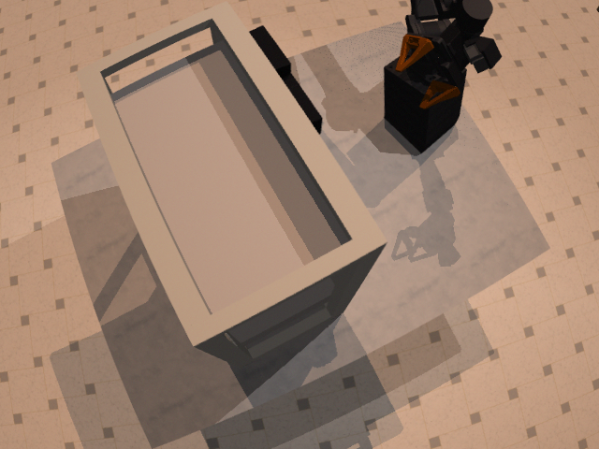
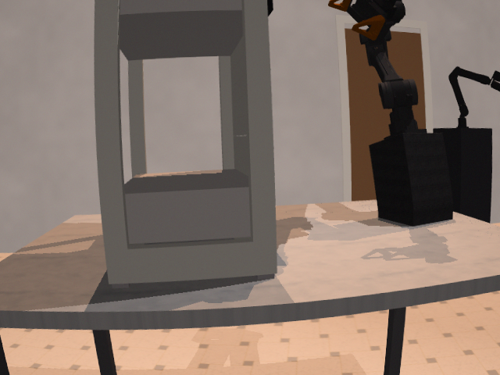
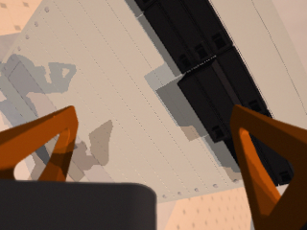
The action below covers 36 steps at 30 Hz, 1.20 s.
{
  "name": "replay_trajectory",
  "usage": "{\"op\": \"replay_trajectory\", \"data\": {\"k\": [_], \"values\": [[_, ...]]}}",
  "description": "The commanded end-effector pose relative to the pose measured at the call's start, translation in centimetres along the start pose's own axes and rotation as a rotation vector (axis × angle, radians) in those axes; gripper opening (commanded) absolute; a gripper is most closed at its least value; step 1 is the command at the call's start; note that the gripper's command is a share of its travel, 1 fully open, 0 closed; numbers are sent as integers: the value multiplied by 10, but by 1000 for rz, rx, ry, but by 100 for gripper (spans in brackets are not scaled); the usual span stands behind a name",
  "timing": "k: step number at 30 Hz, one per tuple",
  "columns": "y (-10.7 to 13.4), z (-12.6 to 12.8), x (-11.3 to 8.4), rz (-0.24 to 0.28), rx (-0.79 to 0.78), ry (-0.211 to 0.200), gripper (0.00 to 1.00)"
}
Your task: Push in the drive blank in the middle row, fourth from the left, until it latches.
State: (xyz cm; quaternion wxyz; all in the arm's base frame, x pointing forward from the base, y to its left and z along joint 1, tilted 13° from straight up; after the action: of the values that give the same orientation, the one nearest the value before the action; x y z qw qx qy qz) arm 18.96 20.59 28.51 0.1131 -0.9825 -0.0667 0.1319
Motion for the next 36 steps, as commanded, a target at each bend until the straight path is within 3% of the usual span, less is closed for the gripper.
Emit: {"op": "replay_trajectory", "data": {"k": [1,3,6,12,19,36], "values": [[13,-3,-3,-1,-124,55,100],[20,-5,-7,12,-167,84,100],[24,-6,-9,14,-188,96,100],[45,-11,-20,67,-303,166,100],[66,-12,-30,130,-413,221,100],[95,-10,-44,240,-565,272,100]]}}
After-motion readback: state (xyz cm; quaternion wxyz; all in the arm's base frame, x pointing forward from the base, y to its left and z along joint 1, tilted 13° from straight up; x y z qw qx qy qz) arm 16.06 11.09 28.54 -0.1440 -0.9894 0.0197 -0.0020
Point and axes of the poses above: the point where the finger pads meet when closed, its own x axis out along the fingers, its own z axis across the jaws, y = z × x, the point moved 7 cm from there along -x, back along the fingers, and after that the axes turned 12 degrees about -x, right-handed, at the moved point
